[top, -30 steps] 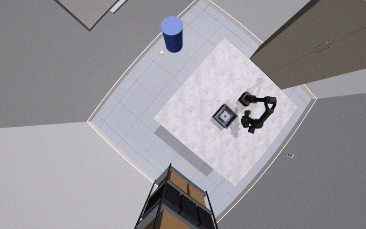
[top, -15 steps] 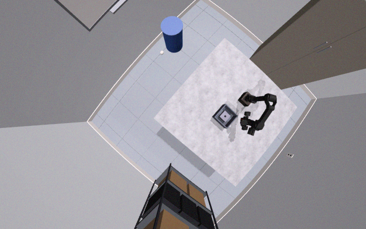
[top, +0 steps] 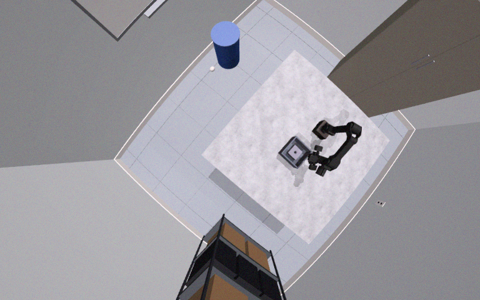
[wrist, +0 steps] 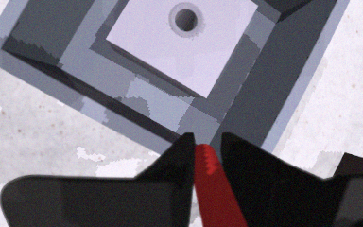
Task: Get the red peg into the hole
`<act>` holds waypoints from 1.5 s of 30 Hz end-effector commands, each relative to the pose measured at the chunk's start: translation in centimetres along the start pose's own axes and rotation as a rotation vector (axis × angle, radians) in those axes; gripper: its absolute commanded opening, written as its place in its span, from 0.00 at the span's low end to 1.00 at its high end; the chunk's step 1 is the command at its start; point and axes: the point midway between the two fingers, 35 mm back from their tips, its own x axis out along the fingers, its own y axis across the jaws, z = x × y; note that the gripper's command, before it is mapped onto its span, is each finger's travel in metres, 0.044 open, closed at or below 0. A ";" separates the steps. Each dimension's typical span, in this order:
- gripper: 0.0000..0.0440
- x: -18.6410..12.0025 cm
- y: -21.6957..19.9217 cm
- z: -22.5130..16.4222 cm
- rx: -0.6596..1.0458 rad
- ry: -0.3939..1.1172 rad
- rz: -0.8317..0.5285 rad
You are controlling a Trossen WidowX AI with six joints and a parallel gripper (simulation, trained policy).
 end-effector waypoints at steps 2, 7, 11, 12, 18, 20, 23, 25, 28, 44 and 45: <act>0.00 1.3 0.3 2.3 0.023 -0.008 -0.008; 0.00 2.7 0.5 4.3 0.028 -0.006 -0.004; 0.00 3.9 0.5 5.6 0.020 0.006 0.002; 0.00 4.2 0.6 5.9 0.016 0.010 0.003; 0.00 6.0 0.5 7.2 -0.019 0.040 0.013; 0.00 6.6 0.6 7.5 -0.034 0.050 0.019; 0.00 7.6 0.6 7.6 -0.057 0.069 0.025; 0.00 8.3 0.5 7.5 -0.076 0.085 0.027; 0.06 9.2 0.4 7.1 -0.105 0.113 0.026; 0.70 10.2 1.7 8.9 -0.173 0.187 0.061; 0.76 10.0 2.0 9.2 -0.171 0.193 0.069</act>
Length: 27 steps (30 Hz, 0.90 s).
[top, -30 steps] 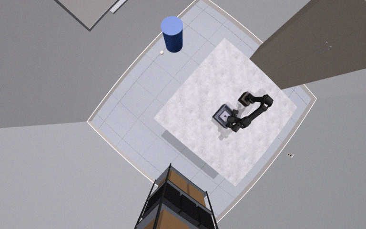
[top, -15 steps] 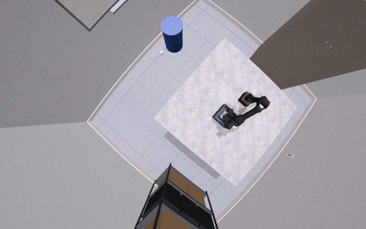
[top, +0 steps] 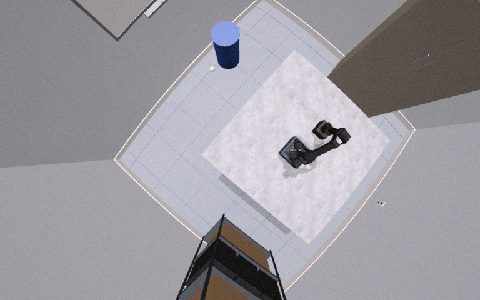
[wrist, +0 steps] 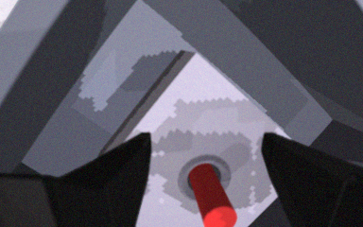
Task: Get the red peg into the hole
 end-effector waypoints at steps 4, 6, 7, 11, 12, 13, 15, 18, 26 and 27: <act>1.00 -0.6 1.9 1.8 -0.007 0.035 0.047; 1.00 -1.0 2.4 2.4 -0.008 0.040 0.066; 1.00 -1.3 2.8 2.6 -0.005 0.042 0.080; 1.00 -2.2 4.2 3.6 -0.013 0.038 0.129; 1.00 -2.5 4.6 3.8 -0.015 0.036 0.141; 1.00 -2.7 4.9 4.0 -0.018 0.034 0.153; 1.00 -3.1 5.6 4.4 -0.023 0.029 0.175; 1.00 -3.7 6.5 4.9 -0.029 0.020 0.206; 1.00 -3.8 6.7 5.1 -0.031 0.017 0.213; 1.00 -3.8 6.7 5.1 -0.031 0.017 0.213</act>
